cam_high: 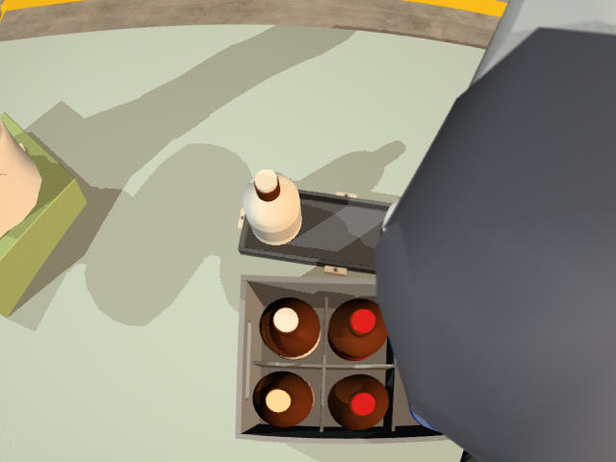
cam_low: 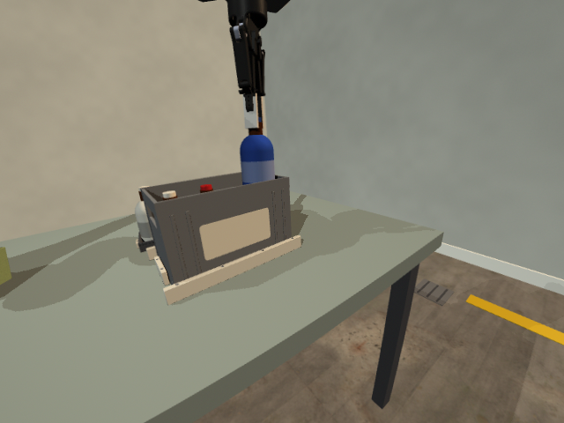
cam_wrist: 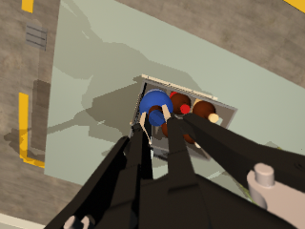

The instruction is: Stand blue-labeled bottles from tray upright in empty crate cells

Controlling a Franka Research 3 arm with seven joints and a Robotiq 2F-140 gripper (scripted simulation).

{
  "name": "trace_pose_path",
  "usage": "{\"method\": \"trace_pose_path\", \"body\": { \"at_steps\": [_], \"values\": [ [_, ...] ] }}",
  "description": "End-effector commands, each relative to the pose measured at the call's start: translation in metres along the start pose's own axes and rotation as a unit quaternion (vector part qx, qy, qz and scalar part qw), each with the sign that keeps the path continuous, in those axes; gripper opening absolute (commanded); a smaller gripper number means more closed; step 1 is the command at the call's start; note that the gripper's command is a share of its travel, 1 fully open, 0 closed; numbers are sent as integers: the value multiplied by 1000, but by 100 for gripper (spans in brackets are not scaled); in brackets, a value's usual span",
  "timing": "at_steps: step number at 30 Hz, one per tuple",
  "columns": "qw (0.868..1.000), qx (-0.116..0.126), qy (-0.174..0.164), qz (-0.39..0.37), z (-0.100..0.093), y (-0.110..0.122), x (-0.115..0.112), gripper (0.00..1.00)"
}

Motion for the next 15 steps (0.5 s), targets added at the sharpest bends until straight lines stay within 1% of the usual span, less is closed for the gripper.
{"method": "trace_pose_path", "body": {
  "at_steps": [1,15],
  "values": [
    [1000,2,7,-1,-4,-1,3,0],
    [1000,2,7,-1,2,-1,3,0]
  ]
}}
Point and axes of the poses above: the point where the finger pads meet when closed, its own z axis out along the fingers, its own y axis across the jaws, x = y × z, the point moved 2 cm from there along -z, back along the fingers, and after that the axes turned 15 degrees about z, right-handed, at the moved point
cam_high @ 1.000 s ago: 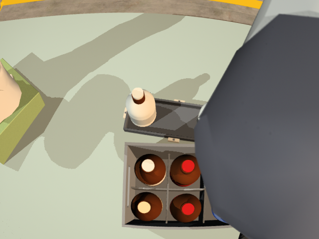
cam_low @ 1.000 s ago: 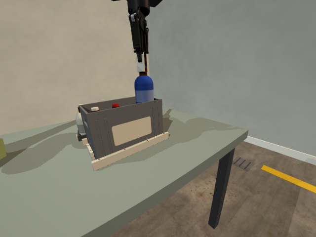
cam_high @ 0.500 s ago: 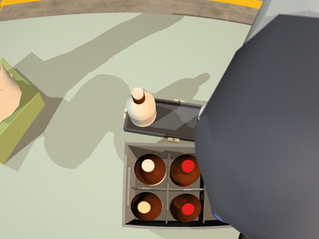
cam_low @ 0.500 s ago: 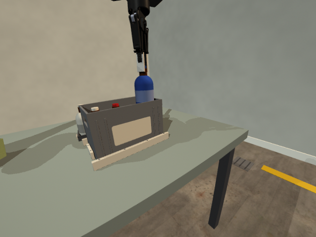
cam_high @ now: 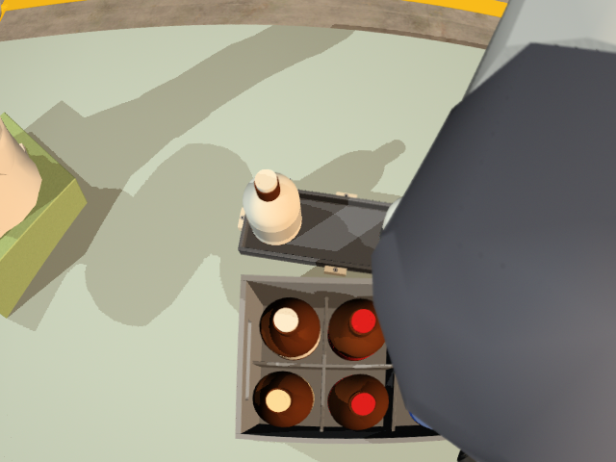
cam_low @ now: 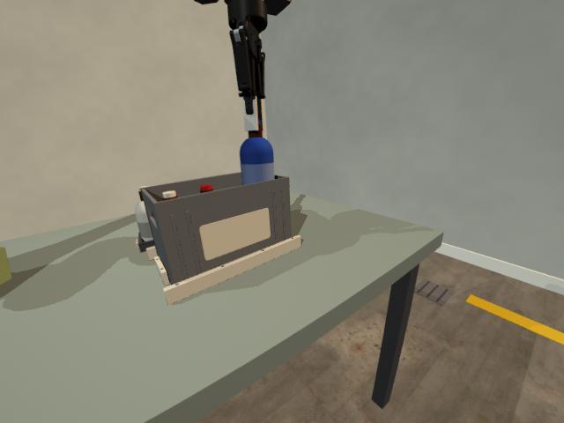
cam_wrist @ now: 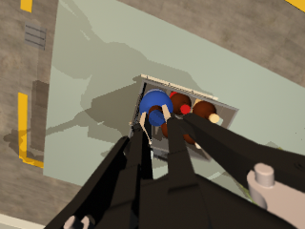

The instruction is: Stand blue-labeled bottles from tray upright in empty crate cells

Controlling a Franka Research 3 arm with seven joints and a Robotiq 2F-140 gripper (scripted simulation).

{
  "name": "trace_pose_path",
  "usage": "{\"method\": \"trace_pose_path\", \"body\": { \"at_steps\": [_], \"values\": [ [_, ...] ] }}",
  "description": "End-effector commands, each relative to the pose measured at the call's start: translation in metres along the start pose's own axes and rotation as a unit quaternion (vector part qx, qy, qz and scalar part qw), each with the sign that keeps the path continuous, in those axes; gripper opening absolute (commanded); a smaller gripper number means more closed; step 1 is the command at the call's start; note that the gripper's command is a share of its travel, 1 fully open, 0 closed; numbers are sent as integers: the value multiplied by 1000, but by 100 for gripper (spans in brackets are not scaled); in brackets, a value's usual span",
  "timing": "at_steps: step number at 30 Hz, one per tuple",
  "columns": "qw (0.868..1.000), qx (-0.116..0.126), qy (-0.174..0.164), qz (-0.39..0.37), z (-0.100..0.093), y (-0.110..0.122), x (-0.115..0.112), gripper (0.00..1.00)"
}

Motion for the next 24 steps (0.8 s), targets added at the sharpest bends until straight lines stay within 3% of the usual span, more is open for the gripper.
{"method": "trace_pose_path", "body": {
  "at_steps": [1,24],
  "values": [
    [1000,3,8,-1,-2,-2,3,0],
    [1000,3,8,-1,20,-2,4,0]
  ]
}}
Point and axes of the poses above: the point where the finger pads meet when closed, its own z axis out along the fingers, its own y axis across the jaws, x = y × z, the point moved 2 cm from there along -z, back along the fingers, and after that the axes turned 15 degrees about z, right-handed, at the moved point
